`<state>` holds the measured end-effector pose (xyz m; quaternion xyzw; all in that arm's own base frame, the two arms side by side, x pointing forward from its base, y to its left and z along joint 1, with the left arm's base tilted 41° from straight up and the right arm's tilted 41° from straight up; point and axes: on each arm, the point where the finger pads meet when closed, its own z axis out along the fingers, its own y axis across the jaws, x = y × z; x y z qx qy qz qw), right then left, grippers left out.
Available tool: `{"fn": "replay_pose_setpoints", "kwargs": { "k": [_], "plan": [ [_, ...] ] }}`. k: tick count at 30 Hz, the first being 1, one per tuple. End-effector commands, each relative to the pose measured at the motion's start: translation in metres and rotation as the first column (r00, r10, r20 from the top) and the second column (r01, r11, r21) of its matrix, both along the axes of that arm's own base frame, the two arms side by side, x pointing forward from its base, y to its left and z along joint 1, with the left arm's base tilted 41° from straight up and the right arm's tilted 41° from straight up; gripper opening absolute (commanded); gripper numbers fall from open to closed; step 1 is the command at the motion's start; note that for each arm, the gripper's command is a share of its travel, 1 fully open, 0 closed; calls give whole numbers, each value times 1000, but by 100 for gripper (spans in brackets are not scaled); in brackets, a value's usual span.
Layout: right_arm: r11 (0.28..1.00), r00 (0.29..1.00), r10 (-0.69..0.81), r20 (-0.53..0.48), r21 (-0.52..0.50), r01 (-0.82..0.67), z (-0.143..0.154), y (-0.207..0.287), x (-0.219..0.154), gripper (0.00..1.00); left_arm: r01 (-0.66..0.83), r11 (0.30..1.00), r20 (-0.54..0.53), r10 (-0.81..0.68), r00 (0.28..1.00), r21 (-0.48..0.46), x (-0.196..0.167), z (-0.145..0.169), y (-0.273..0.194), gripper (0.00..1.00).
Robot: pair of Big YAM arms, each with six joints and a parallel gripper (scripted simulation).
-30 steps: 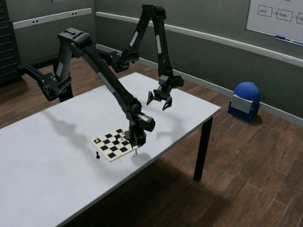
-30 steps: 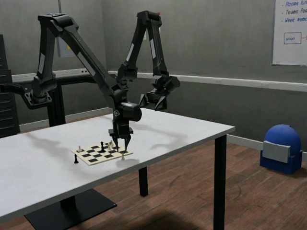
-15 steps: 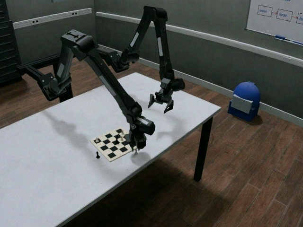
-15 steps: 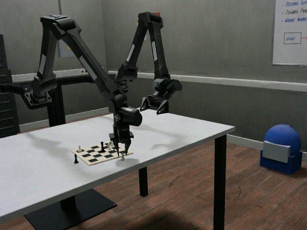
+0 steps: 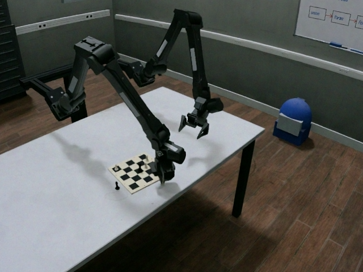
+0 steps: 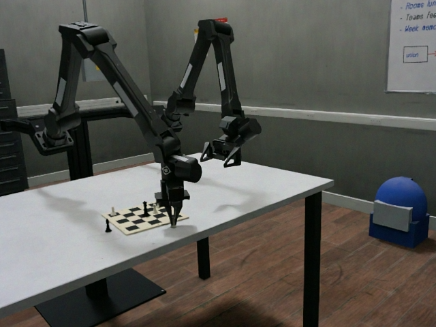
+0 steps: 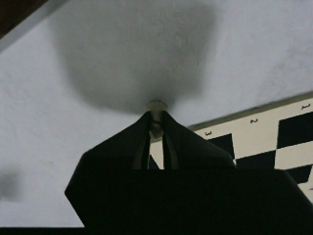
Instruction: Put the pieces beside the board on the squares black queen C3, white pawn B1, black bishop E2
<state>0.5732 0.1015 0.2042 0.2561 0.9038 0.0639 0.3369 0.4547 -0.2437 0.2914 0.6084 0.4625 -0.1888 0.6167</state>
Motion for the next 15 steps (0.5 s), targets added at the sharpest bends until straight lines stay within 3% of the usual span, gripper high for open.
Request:
{"fn": "replay_pose_setpoints", "kwargs": {
  "k": [1,8,15],
  "plan": [
    [1000,999,7,48,13,-8,22,5,5,0,5,1000,17,-4,1000,-20,17,12,2,100],
    [1000,999,8,38,15,-9,43,11,-24,3,36,999,17,-36,999,-32,12,15,-6,100],
    [1000,998,8,56,21,-9,90,13,-56,3,137,986,34,-135,990,-99,-6,38,-14,100]
  ]
}}
